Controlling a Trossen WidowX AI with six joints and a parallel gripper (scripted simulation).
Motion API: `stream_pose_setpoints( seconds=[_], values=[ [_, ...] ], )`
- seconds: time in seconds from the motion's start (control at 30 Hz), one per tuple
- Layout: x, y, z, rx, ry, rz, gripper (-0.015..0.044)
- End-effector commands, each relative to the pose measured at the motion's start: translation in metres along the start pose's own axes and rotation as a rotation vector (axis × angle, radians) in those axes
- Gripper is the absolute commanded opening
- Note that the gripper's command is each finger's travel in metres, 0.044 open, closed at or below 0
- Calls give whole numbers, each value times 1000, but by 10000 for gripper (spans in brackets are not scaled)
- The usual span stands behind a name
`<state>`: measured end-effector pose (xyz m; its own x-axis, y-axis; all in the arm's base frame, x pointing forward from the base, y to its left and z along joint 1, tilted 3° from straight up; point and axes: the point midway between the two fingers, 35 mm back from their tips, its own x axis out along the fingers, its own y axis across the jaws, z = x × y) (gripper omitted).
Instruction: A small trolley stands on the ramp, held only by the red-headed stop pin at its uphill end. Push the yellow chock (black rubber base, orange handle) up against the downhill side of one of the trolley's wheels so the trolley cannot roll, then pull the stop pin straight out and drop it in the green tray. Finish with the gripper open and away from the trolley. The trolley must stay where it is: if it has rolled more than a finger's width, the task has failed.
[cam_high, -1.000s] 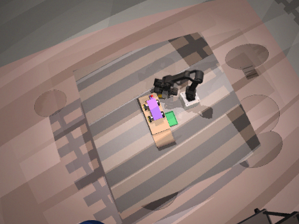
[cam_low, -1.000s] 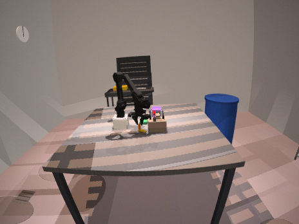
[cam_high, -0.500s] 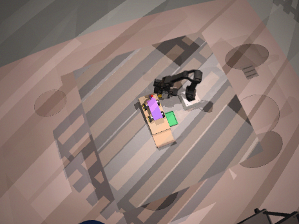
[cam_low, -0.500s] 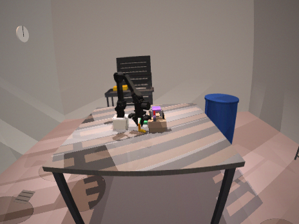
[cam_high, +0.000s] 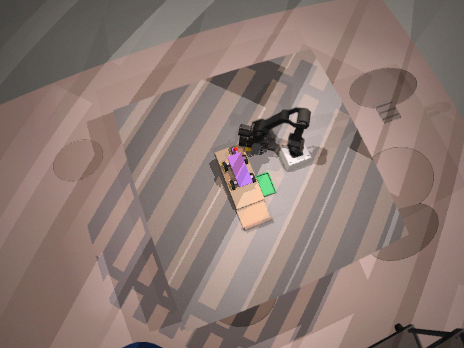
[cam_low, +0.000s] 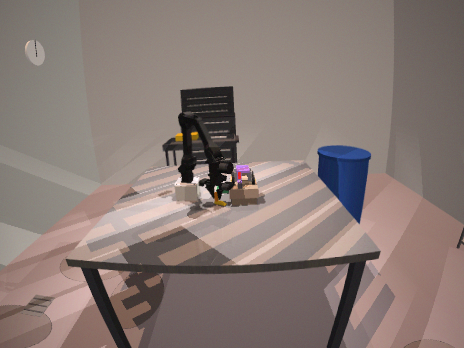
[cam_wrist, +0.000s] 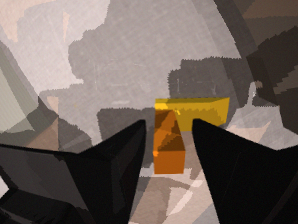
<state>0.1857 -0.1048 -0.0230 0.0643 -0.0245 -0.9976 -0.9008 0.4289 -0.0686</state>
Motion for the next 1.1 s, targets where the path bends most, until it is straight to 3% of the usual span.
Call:
stream_pose_setpoints(
  seconds=[0.0, 0.33, 1.07],
  values=[
    [0, 0, 0, 0, 0, -1, 85],
    [-1, 0, 0, 0, 0, -1, 0],
    [-73, 6, 2, -3, 3, 7, 0]
  ],
)
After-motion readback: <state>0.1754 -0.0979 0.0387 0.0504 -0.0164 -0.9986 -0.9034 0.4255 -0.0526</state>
